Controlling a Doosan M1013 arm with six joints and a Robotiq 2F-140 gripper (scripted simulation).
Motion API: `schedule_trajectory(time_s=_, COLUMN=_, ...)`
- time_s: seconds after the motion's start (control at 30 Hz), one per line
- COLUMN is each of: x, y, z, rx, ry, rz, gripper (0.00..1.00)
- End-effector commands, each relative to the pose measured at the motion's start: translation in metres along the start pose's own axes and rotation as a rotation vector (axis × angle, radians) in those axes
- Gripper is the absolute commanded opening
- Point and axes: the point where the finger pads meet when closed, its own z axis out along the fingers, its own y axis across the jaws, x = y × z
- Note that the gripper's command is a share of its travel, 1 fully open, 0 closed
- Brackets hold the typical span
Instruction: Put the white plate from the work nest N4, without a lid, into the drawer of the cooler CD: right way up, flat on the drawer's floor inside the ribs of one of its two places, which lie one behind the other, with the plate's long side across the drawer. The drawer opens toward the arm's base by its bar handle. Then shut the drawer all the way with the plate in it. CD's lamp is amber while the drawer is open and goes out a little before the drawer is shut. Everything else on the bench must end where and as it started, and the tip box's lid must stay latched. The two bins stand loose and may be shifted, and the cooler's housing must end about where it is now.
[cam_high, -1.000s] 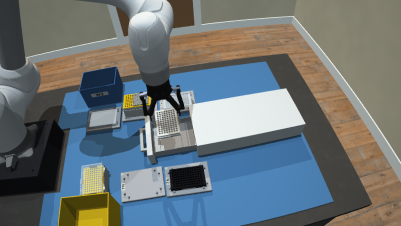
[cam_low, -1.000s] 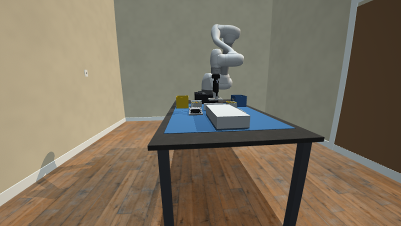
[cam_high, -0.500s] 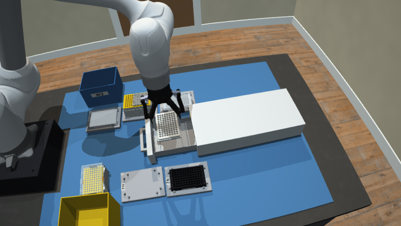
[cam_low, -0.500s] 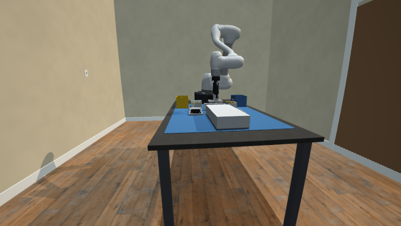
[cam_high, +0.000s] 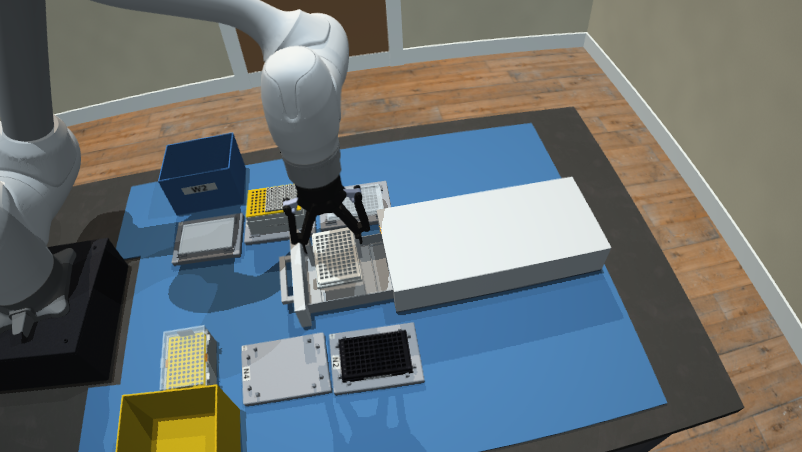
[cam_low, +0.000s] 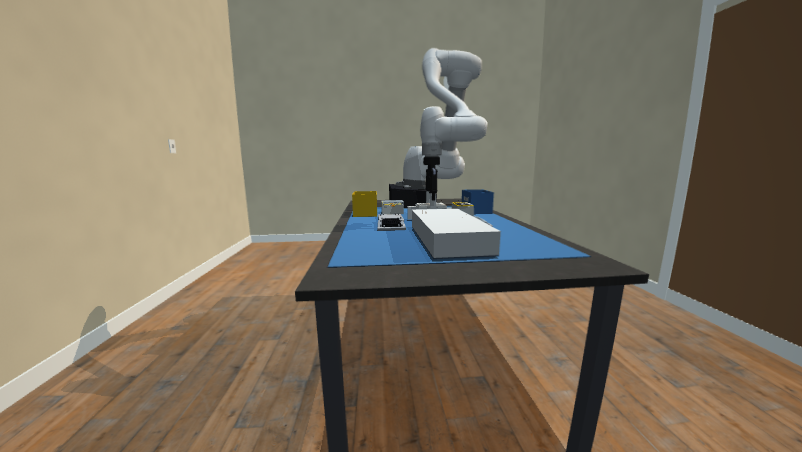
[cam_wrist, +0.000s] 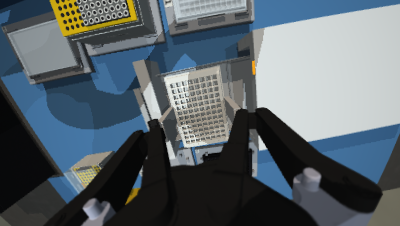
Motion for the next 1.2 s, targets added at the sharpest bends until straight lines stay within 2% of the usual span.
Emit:
schedule_trajectory(time_s=0.0, x=0.003, y=-0.002, z=0.009, rx=0.001, ry=0.002, rz=-0.003, gripper=0.0)
schedule_trajectory(time_s=1.17, x=0.003, y=-0.003, z=0.05, rx=0.001, ry=0.002, rz=-0.003, gripper=0.0)
